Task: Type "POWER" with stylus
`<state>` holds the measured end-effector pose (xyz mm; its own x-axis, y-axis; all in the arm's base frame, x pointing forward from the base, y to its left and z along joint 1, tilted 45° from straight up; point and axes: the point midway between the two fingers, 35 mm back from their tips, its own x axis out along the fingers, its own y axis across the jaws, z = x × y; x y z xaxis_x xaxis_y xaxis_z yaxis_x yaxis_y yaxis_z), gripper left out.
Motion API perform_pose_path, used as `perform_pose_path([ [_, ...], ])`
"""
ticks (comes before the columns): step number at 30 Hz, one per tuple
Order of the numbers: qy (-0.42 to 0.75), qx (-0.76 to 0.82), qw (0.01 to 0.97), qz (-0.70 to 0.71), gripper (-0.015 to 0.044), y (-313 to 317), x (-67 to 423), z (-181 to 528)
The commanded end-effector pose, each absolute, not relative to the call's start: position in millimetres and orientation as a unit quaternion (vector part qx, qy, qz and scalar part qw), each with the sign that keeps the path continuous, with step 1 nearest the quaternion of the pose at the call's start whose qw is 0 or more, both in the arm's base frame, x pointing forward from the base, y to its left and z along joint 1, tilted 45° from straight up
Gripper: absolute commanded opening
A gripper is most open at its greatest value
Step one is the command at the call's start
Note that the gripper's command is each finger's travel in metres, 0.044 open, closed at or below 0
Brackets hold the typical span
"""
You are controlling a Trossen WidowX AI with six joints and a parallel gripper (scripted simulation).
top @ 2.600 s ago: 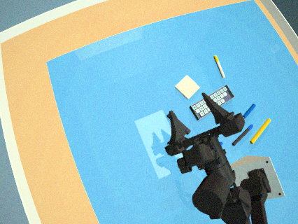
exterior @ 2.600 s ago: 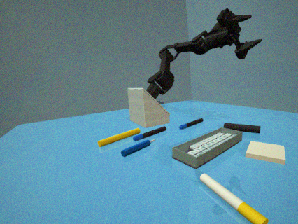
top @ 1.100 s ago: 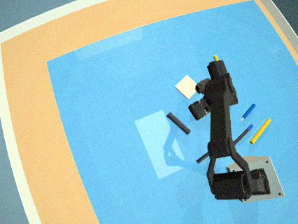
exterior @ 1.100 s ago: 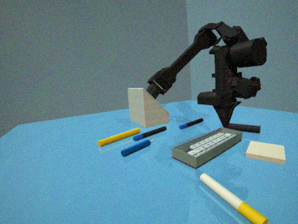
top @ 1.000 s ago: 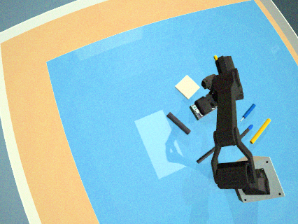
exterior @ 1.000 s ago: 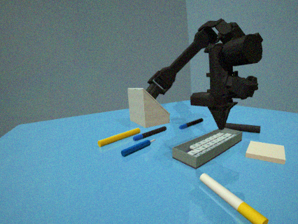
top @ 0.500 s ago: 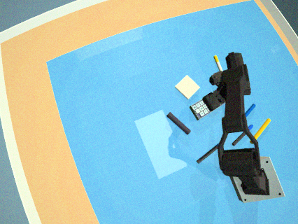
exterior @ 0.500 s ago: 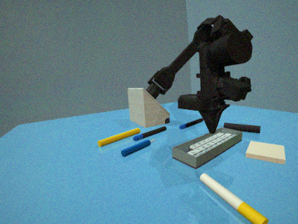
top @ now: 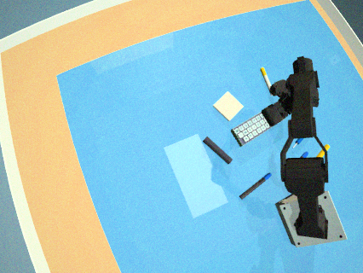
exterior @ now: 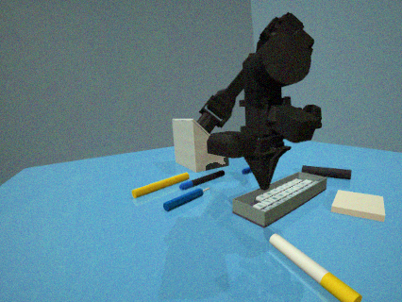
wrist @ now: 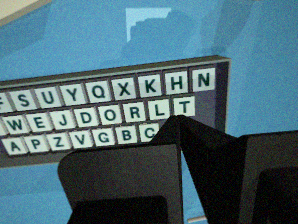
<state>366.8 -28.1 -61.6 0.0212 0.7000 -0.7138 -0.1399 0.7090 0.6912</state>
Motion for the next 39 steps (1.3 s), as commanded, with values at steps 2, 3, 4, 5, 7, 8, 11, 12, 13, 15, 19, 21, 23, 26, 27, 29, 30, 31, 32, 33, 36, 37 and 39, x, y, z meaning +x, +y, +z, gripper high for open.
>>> perform_pose_path([
  [2, 0.629, 0.222, 0.677, 0.311, 0.0, -26.8, 362.1, -62.1],
  [3, 0.629, 0.222, 0.677, 0.311, 0.0, -24.1, 356.4, -59.4],
  [4, 0.629, 0.222, 0.677, 0.311, 0.0, -20.5, 349.0, -56.2],
  [5, 0.629, 0.222, 0.677, 0.311, 0.0, -16.9, 341.3, -53.1],
  [7, 0.629, 0.222, 0.677, 0.311, 0.0, -12.3, 331.5, -49.4],
  [8, 0.63, 0.222, 0.677, 0.311, 0.0, -11.7, 330.2, -49.0],
  [11, 0.63, 0.222, 0.677, 0.311, 0.0, -11.7, 330.2, -49.0],
  [12, 0.63, 0.222, 0.677, 0.311, 0.0, -11.7, 330.2, -49.0],
  [13, 0.63, 0.222, 0.677, 0.311, 0.0, -11.7, 330.2, -49.0],
  [15, 0.63, 0.222, 0.677, 0.311, 0.0, -11.7, 330.2, -49.0],
  [19, 0.63, 0.222, 0.677, 0.311, 0.0, -11.7, 330.2, -49.0],
  [21, 0.63, 0.222, 0.677, 0.31, 0.0, -5.7, 330.0, -42.7],
  [23, 0.63, 0.222, 0.677, 0.31, 0.0, 12.0, 328.2, -25.0],
  [26, 0.63, 0.224, 0.676, 0.311, 0.0, 40.0, 321.1, 1.5],
  [27, 0.629, 0.224, 0.676, 0.312, 0.0, 44.6, 319.5, 5.7],
  [29, 0.629, 0.224, 0.675, 0.312, 0.0, 46.1, 318.9, 7.1],
  [30, 0.629, 0.224, 0.675, 0.312, 0.0, 46.1, 318.9, 7.1],
  [31, 0.629, 0.224, 0.675, 0.312, 0.0, 46.1, 318.9, 7.1],
  [32, 0.629, 0.224, 0.675, 0.312, 0.0, 46.1, 318.9, 7.1],
  [33, 0.629, 0.224, 0.675, 0.312, 0.0, 46.1, 318.9, 7.1],
  [36, 0.629, 0.224, 0.675, 0.312, 0.0, 46.1, 318.9, 7.1],
  [37, 0.629, 0.224, 0.675, 0.312, 0.0, 46.1, 318.9, 7.1],
  [39, 0.629, 0.224, 0.675, 0.312, 0.0, 46.1, 318.9, 7.1],
])
